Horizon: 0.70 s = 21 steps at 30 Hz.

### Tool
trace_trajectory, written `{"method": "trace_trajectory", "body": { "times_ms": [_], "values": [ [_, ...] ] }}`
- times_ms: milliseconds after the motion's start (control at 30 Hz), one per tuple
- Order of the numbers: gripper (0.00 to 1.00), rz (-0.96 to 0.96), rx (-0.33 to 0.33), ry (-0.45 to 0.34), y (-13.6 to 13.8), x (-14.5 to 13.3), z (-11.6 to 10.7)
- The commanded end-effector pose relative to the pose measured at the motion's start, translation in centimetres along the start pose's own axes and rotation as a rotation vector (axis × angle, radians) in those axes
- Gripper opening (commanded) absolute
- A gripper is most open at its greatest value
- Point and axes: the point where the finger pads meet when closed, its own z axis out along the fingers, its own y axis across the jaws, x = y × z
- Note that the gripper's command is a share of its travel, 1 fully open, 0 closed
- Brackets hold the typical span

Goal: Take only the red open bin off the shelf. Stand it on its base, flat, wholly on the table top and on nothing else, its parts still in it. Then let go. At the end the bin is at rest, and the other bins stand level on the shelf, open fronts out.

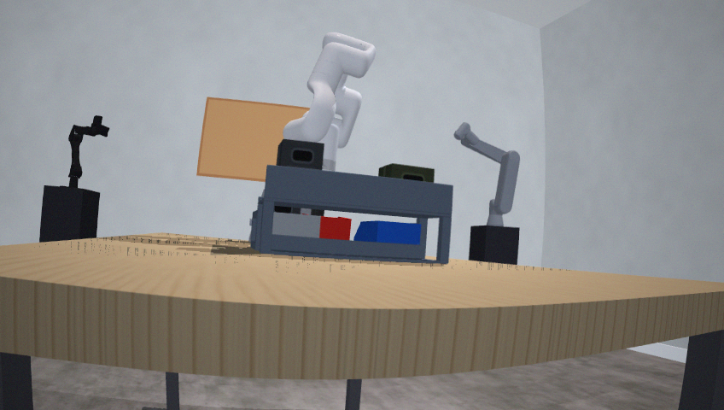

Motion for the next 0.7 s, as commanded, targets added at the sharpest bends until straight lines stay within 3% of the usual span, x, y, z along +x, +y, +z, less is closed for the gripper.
{"method": "trace_trajectory", "body": {
  "times_ms": [0, 667],
  "values": [
    [0.0, -0.002, 0.025, -0.014, -0.05, -0.02, -0.03],
    [0.0, -0.002, 0.025, -0.014, -0.24, -0.04, -0.02]
  ]
}}
